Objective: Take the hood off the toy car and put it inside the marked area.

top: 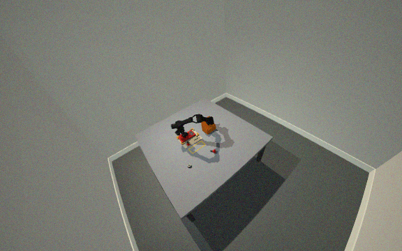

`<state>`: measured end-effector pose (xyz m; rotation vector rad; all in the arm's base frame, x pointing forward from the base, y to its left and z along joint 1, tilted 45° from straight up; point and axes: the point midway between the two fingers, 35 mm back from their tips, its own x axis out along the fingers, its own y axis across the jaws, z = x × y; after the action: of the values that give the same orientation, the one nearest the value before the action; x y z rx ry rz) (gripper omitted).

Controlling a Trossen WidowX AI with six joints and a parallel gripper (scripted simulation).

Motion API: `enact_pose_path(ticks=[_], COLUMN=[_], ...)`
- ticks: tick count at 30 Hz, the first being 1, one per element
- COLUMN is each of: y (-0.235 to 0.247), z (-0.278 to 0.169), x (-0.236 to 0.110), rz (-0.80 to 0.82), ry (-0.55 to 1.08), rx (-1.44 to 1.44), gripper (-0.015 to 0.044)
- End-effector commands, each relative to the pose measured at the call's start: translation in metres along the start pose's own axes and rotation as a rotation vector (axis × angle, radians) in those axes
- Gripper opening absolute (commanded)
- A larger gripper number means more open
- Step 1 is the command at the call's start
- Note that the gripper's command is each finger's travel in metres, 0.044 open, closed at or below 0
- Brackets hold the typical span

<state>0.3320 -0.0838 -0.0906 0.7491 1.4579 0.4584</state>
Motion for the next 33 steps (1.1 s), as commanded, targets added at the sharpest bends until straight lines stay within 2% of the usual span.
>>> enact_pose_path(ticks=[1,20,30,32,33], y=[0.0,0.0,0.0,0.0,-0.001], z=[0.001,0.001,0.001,0.001,-0.001], x=[-0.005,-0.019,-0.058,-0.061,-0.051], rz=[-0.008,-0.008,-0.009,-0.009,0.001], ry=[-0.004,-0.004,-0.004,-0.004,0.003], rx=[-0.007,-0.007,-0.006,-0.006,0.006], gripper=[0.0,0.0,0.0,0.0,0.0])
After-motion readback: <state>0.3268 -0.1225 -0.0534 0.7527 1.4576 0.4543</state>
